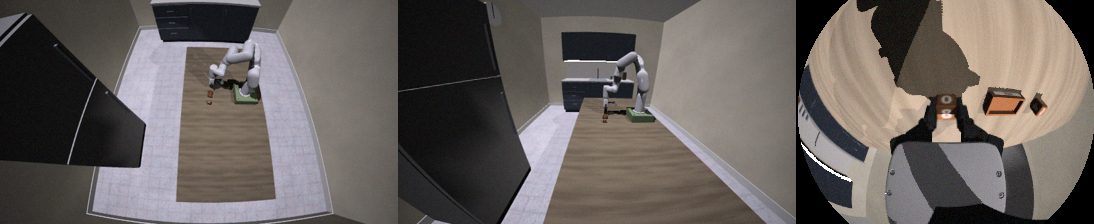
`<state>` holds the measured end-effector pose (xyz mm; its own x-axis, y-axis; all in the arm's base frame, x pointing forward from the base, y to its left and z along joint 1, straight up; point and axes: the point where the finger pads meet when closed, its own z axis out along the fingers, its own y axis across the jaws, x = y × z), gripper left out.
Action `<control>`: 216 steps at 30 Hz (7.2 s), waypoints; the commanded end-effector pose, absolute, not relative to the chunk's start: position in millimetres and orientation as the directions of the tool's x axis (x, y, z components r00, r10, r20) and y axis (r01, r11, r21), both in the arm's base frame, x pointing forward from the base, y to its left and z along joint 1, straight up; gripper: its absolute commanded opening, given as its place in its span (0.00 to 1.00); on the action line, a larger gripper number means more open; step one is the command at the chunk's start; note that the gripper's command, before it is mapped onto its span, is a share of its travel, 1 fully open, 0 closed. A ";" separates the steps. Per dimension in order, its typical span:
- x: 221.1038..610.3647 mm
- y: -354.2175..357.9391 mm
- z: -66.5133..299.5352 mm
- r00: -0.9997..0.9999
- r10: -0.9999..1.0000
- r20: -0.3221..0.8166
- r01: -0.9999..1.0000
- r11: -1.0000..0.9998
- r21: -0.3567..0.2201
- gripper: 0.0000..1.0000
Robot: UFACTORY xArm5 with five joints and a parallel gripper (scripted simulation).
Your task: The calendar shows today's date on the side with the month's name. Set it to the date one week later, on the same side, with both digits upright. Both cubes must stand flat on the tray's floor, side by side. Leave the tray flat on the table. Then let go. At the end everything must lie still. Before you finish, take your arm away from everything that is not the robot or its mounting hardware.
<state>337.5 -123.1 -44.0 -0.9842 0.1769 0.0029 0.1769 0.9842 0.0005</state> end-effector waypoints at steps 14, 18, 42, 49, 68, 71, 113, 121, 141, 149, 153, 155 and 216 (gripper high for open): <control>338.6 -123.5 -43.3 -0.984 0.177 0.000 0.177 0.984 0.000 0.27; 338.6 -123.5 -43.3 -0.984 0.177 0.000 0.177 0.984 0.000 0.27; 338.6 -123.5 -43.3 -0.984 0.177 0.000 0.177 0.984 0.000 0.27; 338.6 -123.5 -43.3 -0.984 0.177 0.000 0.177 0.984 0.000 0.27; 338.6 -123.5 -43.3 -0.984 0.177 0.000 0.177 0.984 0.000 0.27; 338.6 -123.5 -43.3 -0.984 0.177 0.000 0.177 0.984 0.000 0.31; 338.6 -123.5 11.1 -0.984 0.177 0.000 0.177 0.984 0.000 0.47; 338.6 -123.6 42.6 -0.984 0.177 0.000 0.177 0.984 0.000 0.47; 338.6 -123.5 45.9 -0.984 0.177 0.000 0.177 0.984 0.000 1.00; 338.6 -123.5 45.9 -0.984 0.177 0.000 0.177 0.984 0.000 1.00; 339.5 -121.8 45.8 -0.981 0.192 0.000 0.192 0.981 0.000 1.00; 340.9 -118.9 45.6 -0.977 0.215 0.000 0.215 0.977 0.000 1.00; 375.3 80.2 34.2 0.139 0.990 0.000 0.990 -0.139 0.000 1.00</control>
<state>374.7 66.1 34.2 0.0338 0.9994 -0.0005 0.9994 -0.0338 -0.0023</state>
